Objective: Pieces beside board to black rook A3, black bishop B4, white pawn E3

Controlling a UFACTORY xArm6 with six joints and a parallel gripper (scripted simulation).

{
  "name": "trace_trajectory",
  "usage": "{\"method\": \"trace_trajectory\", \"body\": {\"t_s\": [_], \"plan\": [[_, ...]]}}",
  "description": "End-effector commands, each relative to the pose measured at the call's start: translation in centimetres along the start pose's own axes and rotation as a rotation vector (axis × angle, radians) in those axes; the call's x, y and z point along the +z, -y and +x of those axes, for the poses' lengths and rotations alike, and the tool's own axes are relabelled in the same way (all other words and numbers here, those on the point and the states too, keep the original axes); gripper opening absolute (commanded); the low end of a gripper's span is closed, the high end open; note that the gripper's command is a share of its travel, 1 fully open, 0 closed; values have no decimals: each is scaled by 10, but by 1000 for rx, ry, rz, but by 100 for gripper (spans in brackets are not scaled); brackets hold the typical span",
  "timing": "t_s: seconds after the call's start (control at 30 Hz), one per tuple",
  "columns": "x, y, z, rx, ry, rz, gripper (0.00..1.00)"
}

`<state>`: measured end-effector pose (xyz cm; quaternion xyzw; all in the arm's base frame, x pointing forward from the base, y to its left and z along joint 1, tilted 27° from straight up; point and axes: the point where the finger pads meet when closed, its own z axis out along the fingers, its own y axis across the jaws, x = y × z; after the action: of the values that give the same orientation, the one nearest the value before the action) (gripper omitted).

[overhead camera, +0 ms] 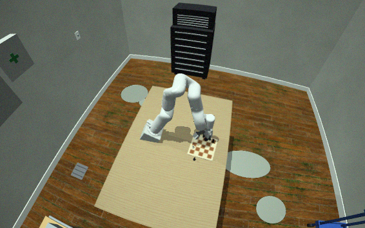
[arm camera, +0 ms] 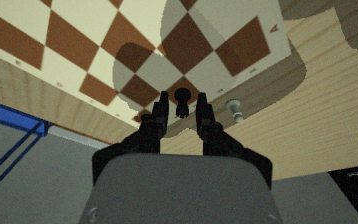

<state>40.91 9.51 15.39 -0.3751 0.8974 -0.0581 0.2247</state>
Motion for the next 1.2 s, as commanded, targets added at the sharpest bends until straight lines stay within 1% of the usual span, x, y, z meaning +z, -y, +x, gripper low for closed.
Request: {"method": "trace_trajectory", "body": {"t_s": [0.0,0.23,0.3,0.47,0.6,0.73,0.77,1.17], "plan": [[-15,1,-1,0,4,2,37],[-52,1,-1,0,4,2,37],[-52,1,-1,0,4,2,37],[-75,1,-1,0,4,2,37],[-85,1,-1,0,4,2,37],[-87,1,-1,0,4,2,37],[-87,1,-1,0,4,2,100],[-87,1,-1,0,4,2,100]]}}
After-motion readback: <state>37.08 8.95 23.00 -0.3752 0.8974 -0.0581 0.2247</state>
